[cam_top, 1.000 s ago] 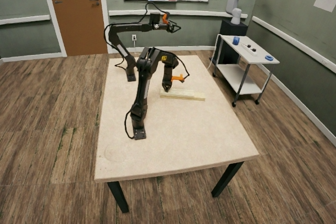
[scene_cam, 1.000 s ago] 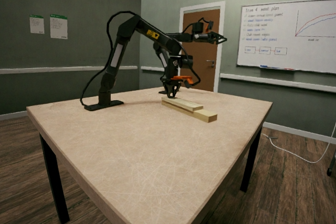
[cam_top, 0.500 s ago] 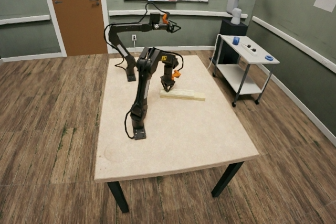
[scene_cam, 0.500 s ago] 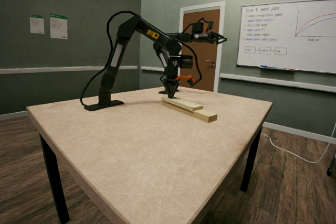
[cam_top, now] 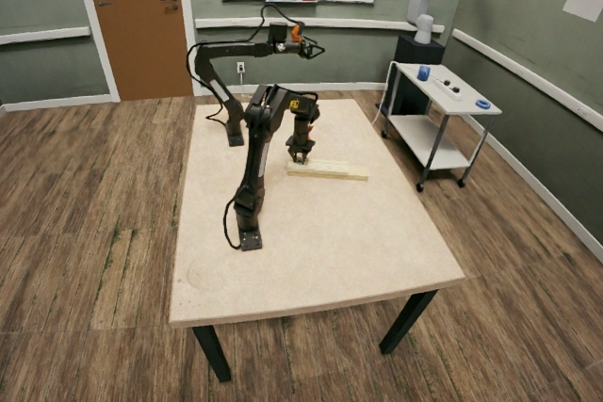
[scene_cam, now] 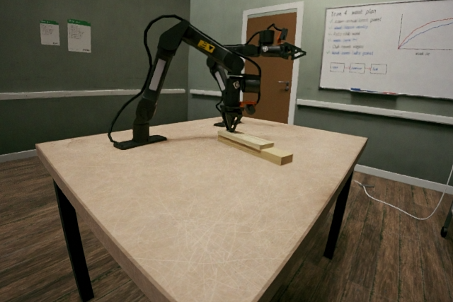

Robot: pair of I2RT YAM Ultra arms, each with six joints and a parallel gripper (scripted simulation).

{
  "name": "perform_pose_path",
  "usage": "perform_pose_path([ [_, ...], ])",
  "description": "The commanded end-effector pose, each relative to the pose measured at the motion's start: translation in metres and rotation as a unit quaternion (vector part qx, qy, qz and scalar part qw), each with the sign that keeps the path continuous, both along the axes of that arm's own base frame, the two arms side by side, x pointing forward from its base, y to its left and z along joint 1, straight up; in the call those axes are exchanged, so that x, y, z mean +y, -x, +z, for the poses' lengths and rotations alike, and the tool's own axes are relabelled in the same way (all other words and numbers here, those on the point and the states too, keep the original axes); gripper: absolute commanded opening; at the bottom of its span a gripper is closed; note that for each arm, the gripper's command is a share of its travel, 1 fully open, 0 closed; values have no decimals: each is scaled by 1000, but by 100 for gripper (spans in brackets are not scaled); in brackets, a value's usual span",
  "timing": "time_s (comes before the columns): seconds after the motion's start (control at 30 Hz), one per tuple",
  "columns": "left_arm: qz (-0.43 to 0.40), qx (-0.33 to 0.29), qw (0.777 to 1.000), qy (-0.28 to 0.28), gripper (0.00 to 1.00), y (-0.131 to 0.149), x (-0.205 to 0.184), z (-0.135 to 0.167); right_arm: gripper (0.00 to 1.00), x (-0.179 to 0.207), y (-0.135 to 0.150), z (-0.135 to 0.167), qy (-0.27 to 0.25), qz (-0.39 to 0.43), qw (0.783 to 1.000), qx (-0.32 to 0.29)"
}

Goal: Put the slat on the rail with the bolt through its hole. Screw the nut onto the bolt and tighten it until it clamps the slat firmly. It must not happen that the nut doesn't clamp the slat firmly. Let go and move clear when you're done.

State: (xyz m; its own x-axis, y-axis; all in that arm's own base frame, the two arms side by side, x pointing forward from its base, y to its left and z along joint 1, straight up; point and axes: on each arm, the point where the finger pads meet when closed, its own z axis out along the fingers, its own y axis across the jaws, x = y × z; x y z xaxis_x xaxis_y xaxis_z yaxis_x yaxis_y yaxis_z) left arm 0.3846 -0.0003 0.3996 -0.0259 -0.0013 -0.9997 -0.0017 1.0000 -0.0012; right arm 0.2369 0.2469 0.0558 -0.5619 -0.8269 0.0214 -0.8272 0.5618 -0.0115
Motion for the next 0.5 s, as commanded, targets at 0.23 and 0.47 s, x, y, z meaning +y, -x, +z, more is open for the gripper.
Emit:
perform_pose_path([
  [0.23, 0, -7, 1000, 0, 100, 1, 0, 5, 34, 7, -4, 15, -11, 284, 959, -6],
  [0.47, 0, -7, 1000, 0, 100, 1, 0, 5, 34, 6, -3, 16, -9, 431, 902, -4],
])
